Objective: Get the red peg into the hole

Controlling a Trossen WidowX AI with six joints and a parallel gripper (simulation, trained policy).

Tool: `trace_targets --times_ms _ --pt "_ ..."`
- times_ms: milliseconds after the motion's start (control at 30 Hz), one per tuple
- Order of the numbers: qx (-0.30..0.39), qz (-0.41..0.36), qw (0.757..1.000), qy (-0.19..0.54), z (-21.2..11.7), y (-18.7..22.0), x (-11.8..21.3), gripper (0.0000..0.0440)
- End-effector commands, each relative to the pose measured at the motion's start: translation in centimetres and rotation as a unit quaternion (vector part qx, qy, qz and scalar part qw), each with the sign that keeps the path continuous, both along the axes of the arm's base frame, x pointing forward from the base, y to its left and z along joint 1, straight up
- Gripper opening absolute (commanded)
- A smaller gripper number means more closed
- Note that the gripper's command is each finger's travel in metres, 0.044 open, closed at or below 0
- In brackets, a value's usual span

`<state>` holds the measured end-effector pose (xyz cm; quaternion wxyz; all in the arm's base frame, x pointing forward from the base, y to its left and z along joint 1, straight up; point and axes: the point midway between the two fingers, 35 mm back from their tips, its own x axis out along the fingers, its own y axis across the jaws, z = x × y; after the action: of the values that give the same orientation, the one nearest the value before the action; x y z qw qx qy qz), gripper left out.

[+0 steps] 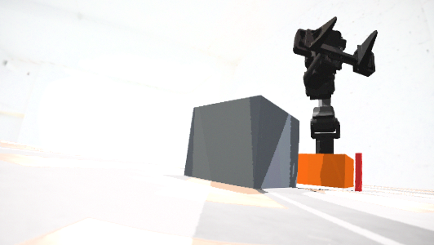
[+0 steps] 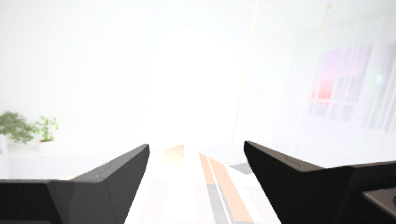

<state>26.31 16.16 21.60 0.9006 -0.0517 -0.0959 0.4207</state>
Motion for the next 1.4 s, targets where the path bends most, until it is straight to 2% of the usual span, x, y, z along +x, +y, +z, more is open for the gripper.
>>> trace_targets --times_ms 0,100,333,667,1000,1367 --pt "0.004 -0.002 1.000 0.017 -0.2 0.0 0.3 0.0418" --pt "0.019 -0.008 0.998 0.066 -0.6 -0.1 1.1 0.0440" --pt "0.059 -0.023 0.982 0.179 -1.4 -0.3 2.3 0.0440" --pt "0.115 -0.054 0.934 0.334 -2.7 -0.6 3.3 0.0439" --pt "0.162 -0.094 0.859 0.477 -4.1 -0.8 3.3 0.0435" --pt "0.199 -0.148 0.747 0.617 -5.9 -1.0 1.7 0.0429"
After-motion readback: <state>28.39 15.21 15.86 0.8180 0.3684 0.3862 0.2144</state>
